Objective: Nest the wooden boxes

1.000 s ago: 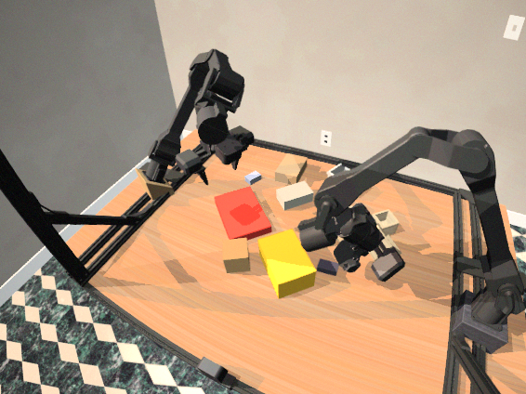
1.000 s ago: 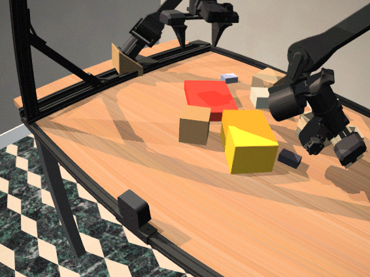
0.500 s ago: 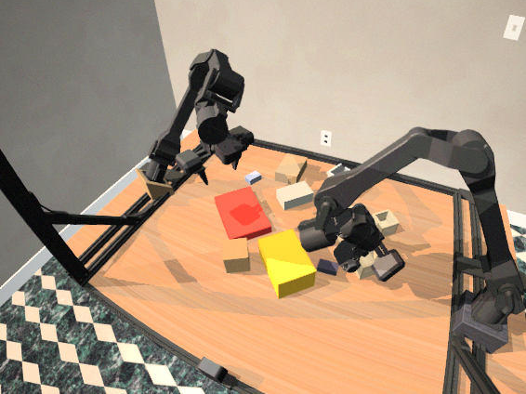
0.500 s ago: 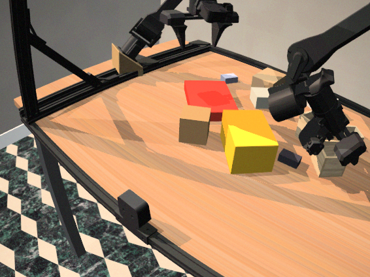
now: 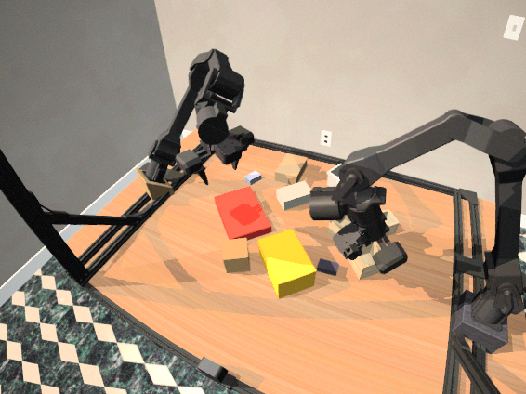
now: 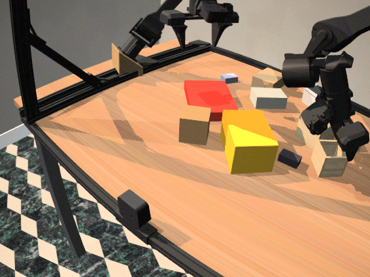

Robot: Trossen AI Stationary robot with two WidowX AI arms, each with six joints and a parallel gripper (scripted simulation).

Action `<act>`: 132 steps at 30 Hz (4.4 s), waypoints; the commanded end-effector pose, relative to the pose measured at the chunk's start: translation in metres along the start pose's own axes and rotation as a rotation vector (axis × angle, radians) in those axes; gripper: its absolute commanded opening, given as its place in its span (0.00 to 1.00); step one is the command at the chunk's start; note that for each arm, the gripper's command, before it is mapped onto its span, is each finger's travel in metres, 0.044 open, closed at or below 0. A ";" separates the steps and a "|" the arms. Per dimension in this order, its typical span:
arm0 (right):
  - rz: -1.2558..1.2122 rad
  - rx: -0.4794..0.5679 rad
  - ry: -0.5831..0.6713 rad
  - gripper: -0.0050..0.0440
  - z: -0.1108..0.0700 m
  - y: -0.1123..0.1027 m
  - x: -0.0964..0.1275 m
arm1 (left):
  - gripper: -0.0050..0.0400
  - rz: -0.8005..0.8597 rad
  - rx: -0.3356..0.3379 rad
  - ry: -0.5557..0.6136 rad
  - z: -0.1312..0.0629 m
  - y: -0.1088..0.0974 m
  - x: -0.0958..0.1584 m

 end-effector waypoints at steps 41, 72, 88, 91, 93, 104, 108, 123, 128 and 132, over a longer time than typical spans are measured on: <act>-0.042 -0.043 -0.432 0.92 -0.033 -0.002 0.013 | 1.00 -0.003 0.000 0.000 0.000 0.000 0.000; 0.099 -0.070 -0.431 0.92 -0.035 -0.003 0.013 | 1.00 -0.002 0.000 -0.001 0.000 0.000 0.000; 1.102 -0.288 -0.357 0.92 -0.034 -0.002 0.013 | 1.00 -0.002 0.000 -0.001 0.000 0.000 0.000; 1.299 -0.329 -0.332 0.92 -0.034 -0.002 0.013 | 1.00 -0.002 0.000 -0.001 0.000 0.000 0.000; 1.408 -0.352 -0.317 0.92 -0.034 -0.002 0.013 | 1.00 -0.002 0.000 -0.001 0.000 0.000 0.000; 1.518 -0.374 -0.301 0.92 -0.029 -0.001 0.011 | 1.00 -0.002 0.000 -0.001 0.000 0.000 0.000; 1.518 -0.374 -0.301 0.92 -0.020 -0.001 0.007 | 1.00 -0.002 0.000 -0.001 0.000 0.000 0.000; 1.518 -0.374 -0.301 0.92 -0.010 0.000 0.002 | 1.00 -0.002 0.000 -0.001 0.000 0.000 0.000; 1.518 -0.374 -0.301 0.92 -0.002 0.000 -0.001 | 1.00 -0.002 0.000 -0.001 0.000 0.000 0.000; 1.518 -0.374 -0.301 0.92 0.002 0.000 -0.003 | 1.00 -0.002 0.000 -0.001 0.000 0.000 0.000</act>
Point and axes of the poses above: on each arm, the point midway between the two fingers, 35 mm back from their tips, its own z axis out along the fingers, its own y axis across the jaws, x = y × z, the point moved 3 cm from there along -z, back along the fingers, and after that the axes turned 11 degrees about z, right-handed, at the moved point
